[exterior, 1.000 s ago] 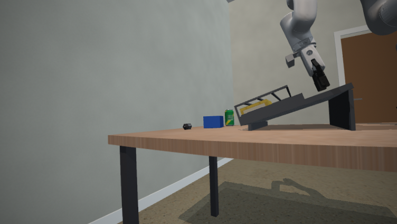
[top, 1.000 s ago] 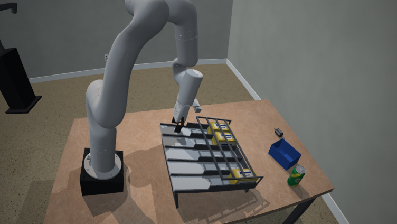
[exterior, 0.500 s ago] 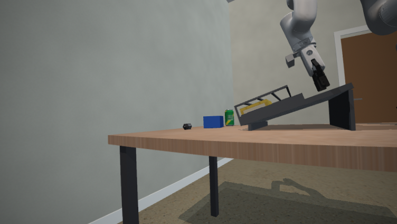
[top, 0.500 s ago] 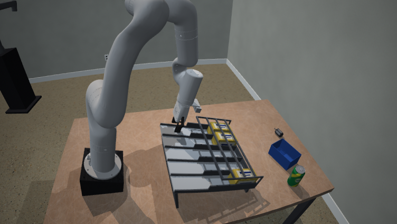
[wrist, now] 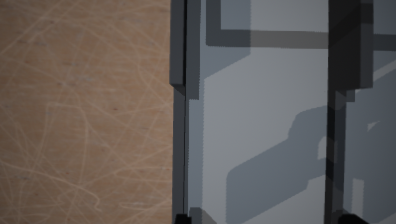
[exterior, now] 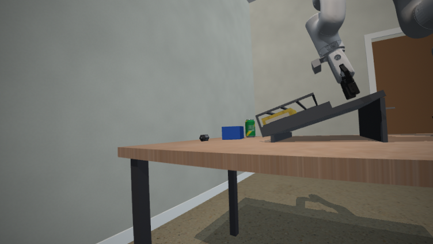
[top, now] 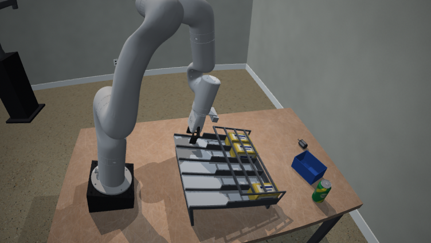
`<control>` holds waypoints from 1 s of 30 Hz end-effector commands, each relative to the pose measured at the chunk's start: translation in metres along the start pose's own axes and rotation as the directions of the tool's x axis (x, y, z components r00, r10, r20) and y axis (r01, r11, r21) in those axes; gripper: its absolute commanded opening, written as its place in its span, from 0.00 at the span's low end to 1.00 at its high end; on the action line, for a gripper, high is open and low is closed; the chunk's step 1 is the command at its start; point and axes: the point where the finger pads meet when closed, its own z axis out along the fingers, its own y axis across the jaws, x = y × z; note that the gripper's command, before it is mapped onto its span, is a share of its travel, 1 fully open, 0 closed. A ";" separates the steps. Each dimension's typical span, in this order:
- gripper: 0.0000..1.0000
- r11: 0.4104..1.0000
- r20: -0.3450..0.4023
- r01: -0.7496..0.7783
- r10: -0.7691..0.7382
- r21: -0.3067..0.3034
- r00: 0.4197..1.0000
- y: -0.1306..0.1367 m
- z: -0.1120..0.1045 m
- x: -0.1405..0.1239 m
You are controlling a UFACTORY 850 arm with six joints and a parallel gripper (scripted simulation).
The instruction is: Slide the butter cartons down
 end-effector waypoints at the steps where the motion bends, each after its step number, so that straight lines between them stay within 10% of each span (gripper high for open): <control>1: 0.83 1.000 -0.001 0.000 0.000 0.001 1.000 0.000 -0.001 0.001; 30: 0.86 1.000 -0.001 0.000 0.000 0.001 1.000 0.000 -0.001 0.001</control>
